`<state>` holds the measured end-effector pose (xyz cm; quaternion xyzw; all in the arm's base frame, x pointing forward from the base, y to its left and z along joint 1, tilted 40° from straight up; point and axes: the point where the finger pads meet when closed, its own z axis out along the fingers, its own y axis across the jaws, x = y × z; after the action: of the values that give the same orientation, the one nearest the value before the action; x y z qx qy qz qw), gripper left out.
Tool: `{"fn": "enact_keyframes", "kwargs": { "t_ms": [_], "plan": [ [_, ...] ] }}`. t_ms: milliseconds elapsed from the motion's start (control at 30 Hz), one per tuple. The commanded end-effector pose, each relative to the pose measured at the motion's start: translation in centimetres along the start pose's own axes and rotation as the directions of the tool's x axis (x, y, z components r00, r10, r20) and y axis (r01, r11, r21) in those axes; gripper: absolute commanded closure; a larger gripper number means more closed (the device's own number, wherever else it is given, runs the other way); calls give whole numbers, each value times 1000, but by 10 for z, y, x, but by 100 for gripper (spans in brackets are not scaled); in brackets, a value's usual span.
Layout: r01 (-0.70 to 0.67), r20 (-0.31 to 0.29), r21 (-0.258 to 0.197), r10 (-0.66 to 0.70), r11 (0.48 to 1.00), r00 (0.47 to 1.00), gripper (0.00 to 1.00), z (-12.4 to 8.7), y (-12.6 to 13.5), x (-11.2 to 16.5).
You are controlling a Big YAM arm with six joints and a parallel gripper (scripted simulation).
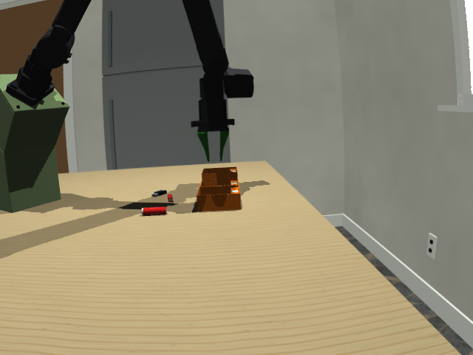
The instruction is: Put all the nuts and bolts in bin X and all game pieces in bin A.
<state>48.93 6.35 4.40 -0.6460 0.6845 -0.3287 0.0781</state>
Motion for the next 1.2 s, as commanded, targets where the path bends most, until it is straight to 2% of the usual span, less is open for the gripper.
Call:
{"fn": "enact_keyframes", "kwargs": {
  "t_ms": [0,167,233,467,700,800,1167],
  "plan": [
    [-3,16,25,3,1000,1000,0,-20,-6,-7],
    [-3,16,23,2,1000,1000,0,-39,-4,-6],
    [-3,16,23,2,1000,1000,0,-39,-4,-6],
    [-4,16,24,4,1000,1000,0,-67,-5,-6],
    [-23,27,50,22,998,999,0,-102,-22,-7],
    [-23,28,50,22,998,999,0,-106,-22,-7],
    [-27,32,52,25,998,999,0,-152,-22,-7]
  ]
}}
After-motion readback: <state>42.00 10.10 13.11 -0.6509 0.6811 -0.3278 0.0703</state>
